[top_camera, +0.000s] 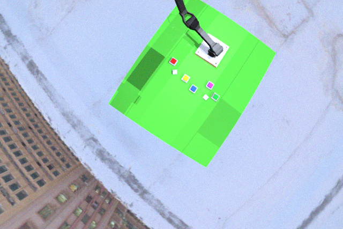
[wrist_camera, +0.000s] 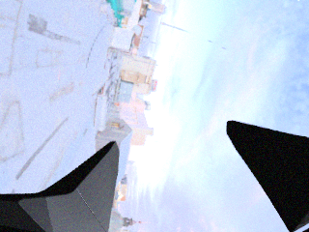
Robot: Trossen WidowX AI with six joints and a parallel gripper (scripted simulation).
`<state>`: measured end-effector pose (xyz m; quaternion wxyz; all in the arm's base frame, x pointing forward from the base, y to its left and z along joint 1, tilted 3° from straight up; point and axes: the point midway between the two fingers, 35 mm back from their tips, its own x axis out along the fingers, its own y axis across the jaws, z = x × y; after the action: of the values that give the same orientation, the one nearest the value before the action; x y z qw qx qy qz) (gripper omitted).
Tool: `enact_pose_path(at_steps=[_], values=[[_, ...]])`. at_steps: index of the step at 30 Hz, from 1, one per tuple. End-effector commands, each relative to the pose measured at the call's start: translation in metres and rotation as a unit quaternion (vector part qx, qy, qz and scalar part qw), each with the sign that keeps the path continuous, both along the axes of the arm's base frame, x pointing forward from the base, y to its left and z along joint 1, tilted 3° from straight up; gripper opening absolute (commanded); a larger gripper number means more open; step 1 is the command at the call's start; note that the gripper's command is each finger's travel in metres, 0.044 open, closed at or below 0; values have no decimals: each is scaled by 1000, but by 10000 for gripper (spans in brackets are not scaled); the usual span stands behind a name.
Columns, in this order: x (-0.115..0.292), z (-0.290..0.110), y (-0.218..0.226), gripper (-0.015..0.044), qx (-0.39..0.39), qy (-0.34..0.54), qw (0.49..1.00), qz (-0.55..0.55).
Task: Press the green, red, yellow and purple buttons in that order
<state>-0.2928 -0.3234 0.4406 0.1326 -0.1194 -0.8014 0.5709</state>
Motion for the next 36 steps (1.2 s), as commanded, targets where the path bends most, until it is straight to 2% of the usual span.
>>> enact_pose_path(at_steps=[1,3,4,5,11,20,28,36], values=[[0,2,0,400,-3,6,1000,3],[3,24,9,400,-41,59,997,18],[8,54,38,400,-88,103,991,16],[11,65,50,400,-106,121,987,14],[29,114,111,400,-189,208,960,3],[97,184,252,400,-332,394,856,-38],[180,201,371,400,-417,544,723,-87],[282,174,476,400,-465,678,550,-146]])
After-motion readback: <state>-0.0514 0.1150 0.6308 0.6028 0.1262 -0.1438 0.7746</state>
